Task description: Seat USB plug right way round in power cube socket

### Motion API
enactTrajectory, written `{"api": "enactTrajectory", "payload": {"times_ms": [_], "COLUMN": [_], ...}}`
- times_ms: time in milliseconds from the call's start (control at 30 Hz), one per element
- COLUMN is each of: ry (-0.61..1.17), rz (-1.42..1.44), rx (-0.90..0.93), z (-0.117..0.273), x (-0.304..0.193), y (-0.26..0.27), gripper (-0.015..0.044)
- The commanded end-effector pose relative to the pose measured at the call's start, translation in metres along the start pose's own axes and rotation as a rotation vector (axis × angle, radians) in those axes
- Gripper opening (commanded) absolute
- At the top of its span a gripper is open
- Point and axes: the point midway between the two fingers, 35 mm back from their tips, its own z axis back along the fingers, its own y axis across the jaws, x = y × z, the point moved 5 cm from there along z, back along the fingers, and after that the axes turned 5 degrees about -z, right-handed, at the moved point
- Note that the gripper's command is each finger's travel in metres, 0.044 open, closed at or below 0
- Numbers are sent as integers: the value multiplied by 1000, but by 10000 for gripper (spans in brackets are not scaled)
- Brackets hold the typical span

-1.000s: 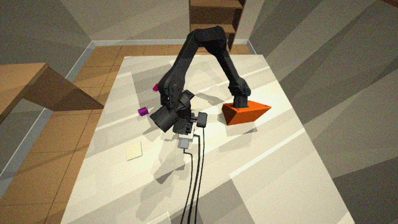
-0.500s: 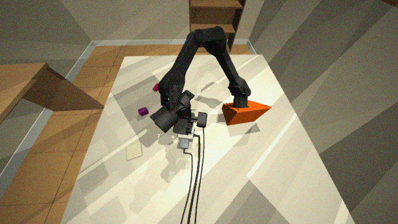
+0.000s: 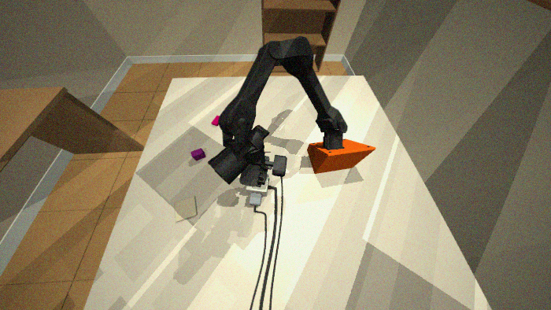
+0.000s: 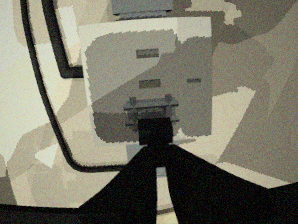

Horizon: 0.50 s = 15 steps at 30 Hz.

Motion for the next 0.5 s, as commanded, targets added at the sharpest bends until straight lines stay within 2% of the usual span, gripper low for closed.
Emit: {"api": "enactTrajectory", "payload": {"times_ms": [0,467], "ry": [3,9], "rz": [6,12], "rx": [-3,-4], "z": [-1,-2], "x": [0,0], "y": [0,0], "gripper": [0,0]}}
